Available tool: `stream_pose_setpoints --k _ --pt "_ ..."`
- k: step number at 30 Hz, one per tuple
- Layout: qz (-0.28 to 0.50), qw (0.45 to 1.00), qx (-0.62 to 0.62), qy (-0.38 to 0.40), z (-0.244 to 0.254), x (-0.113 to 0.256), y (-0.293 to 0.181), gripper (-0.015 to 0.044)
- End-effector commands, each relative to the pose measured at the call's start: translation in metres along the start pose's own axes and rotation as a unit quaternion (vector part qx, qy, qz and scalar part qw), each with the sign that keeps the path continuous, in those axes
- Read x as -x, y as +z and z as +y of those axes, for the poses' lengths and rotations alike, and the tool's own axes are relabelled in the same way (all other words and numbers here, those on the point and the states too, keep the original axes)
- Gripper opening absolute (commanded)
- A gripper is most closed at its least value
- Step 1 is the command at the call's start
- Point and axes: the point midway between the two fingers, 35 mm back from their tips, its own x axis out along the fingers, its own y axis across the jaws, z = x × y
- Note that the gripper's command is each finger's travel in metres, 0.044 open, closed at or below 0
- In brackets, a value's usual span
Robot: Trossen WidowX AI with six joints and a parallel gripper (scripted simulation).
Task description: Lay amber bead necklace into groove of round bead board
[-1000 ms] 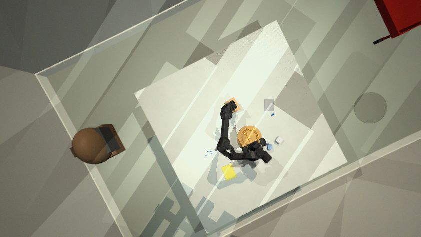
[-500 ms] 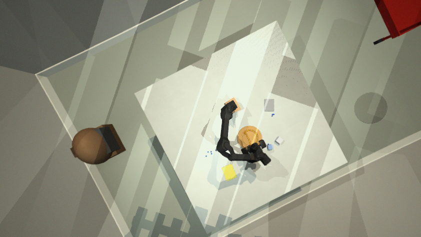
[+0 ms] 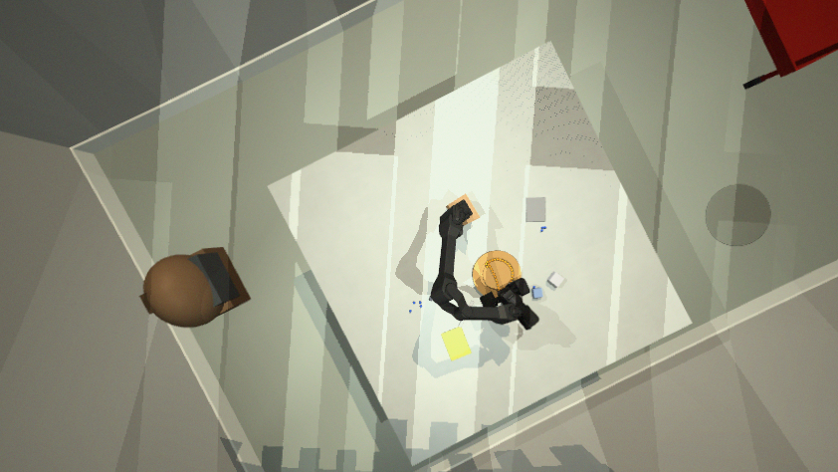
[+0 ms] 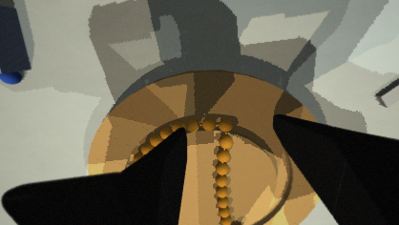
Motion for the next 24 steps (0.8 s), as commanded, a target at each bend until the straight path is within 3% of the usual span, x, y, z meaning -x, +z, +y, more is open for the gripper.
stream_pose_setpoints --k 1,3,24 --pt "-0.001 1.0 0.001 -0.002 -0.0004 0.0038 0.0 0.0394" --pt "0.001 1.0 0.001 -0.001 -0.0002 0.0011 -0.0006 0.044" --pt "-0.001 1.0 0.001 -0.003 -0.0001 0.0043 -0.0006 0.044"
